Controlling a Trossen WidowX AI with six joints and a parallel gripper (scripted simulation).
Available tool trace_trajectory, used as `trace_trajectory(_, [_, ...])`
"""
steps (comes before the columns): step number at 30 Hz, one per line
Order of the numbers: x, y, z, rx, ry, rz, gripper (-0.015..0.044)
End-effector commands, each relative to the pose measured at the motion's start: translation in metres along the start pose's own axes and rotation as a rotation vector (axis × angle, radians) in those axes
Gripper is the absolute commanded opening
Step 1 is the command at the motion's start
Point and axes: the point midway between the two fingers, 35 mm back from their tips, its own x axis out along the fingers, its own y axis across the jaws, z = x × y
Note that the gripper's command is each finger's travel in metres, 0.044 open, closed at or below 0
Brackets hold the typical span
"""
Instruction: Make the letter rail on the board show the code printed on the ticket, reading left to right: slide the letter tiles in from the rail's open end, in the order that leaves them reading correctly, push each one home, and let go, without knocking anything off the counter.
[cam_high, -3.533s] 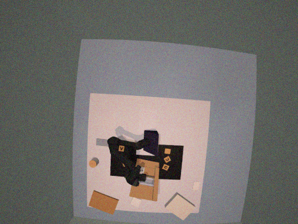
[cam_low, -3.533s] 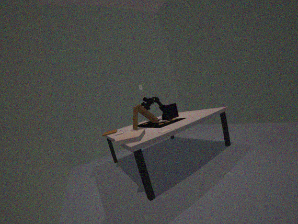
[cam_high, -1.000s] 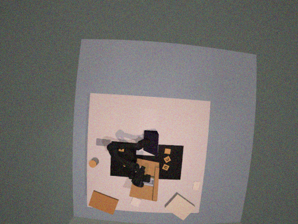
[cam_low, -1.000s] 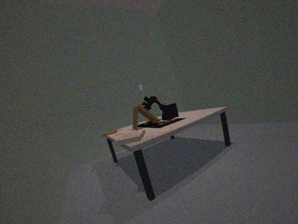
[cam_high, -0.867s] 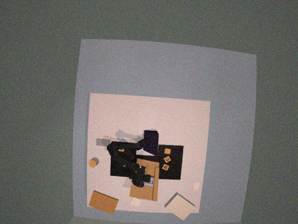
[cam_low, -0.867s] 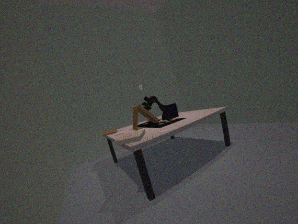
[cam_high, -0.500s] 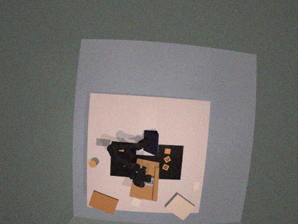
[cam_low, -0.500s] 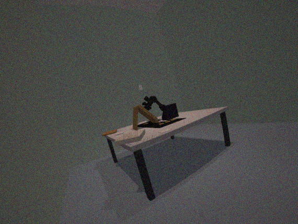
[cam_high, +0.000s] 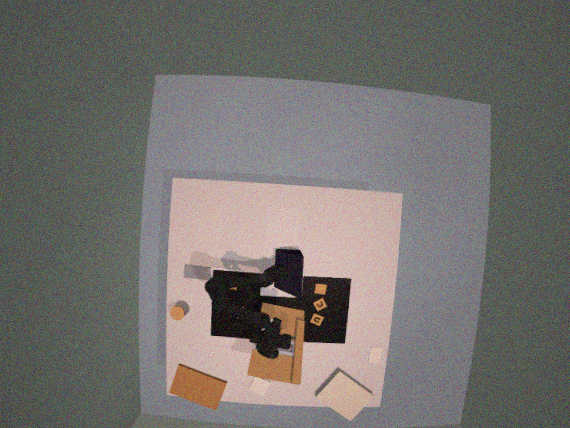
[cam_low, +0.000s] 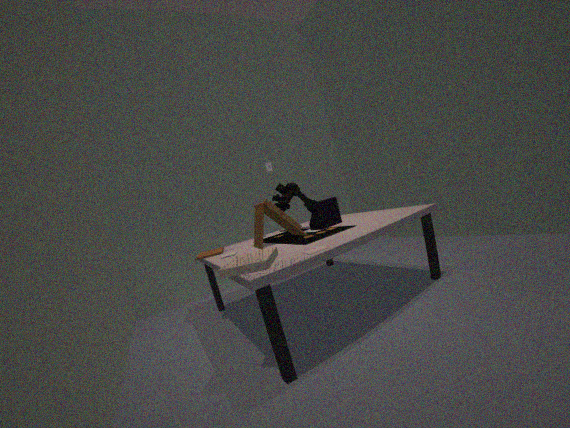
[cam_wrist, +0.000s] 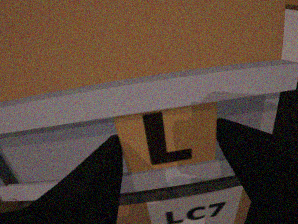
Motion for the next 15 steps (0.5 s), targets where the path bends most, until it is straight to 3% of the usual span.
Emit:
trace_trajectory(1, [0.0001, 0.0018, 0.0002, 0.005, 0.0, -0.004, 0.0])
trace_trajectory(15, [0.0001, 0.009, 0.0002, 0.005, 0.0, -0.004, 0.0])
